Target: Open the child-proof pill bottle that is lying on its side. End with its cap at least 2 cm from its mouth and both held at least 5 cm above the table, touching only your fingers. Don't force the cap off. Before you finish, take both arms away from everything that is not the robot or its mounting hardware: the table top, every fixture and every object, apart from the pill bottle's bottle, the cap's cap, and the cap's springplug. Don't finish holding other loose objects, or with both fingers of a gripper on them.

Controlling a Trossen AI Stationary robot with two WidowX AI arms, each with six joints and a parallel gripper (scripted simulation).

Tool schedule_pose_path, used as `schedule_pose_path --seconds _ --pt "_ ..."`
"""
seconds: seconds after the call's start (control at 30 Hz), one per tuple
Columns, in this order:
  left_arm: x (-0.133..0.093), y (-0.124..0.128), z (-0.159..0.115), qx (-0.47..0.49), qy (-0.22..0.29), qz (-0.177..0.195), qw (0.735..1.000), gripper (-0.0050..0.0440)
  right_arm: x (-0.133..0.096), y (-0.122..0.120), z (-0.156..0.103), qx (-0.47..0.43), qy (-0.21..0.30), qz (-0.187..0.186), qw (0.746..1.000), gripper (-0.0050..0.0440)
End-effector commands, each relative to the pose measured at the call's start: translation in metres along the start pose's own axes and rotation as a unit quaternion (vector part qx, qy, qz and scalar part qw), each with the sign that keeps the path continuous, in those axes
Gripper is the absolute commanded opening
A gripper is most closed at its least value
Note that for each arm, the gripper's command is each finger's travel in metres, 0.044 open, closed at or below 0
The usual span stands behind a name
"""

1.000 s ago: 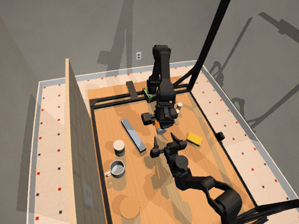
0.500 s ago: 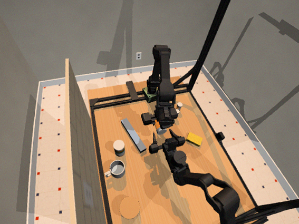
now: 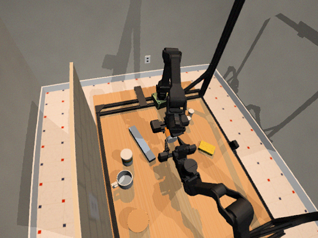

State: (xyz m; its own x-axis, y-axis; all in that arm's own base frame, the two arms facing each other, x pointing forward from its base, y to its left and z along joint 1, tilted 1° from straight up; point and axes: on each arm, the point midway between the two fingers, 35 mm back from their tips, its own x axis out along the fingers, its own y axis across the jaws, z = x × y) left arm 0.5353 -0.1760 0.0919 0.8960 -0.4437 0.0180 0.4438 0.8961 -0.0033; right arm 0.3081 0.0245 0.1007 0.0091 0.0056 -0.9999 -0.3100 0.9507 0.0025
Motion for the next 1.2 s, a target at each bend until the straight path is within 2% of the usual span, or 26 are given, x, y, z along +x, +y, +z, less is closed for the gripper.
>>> schedule_pose_path --seconds 0.0,0.37,1.0,1.17 --pt "0.0008 0.0004 0.0000 0.001 0.000 0.001 1.000 0.0280 -0.0013 0.0002 0.0005 -0.002 -0.004 0.000 1.000 0.0000" --pt "0.0008 0.0004 0.0000 0.001 0.000 0.001 1.000 0.0220 -0.0013 0.0002 0.0005 -0.002 -0.004 0.000 1.000 0.0000" --pt "0.0008 0.0004 0.0000 0.001 0.000 0.001 1.000 0.0220 -0.0013 0.0002 0.0005 -0.002 -0.004 0.000 1.000 0.0000" --pt "0.0062 0.0004 0.0000 0.001 0.000 0.001 1.000 0.0100 -0.0013 0.0002 0.0005 -0.002 -0.004 0.000 1.000 0.0000"
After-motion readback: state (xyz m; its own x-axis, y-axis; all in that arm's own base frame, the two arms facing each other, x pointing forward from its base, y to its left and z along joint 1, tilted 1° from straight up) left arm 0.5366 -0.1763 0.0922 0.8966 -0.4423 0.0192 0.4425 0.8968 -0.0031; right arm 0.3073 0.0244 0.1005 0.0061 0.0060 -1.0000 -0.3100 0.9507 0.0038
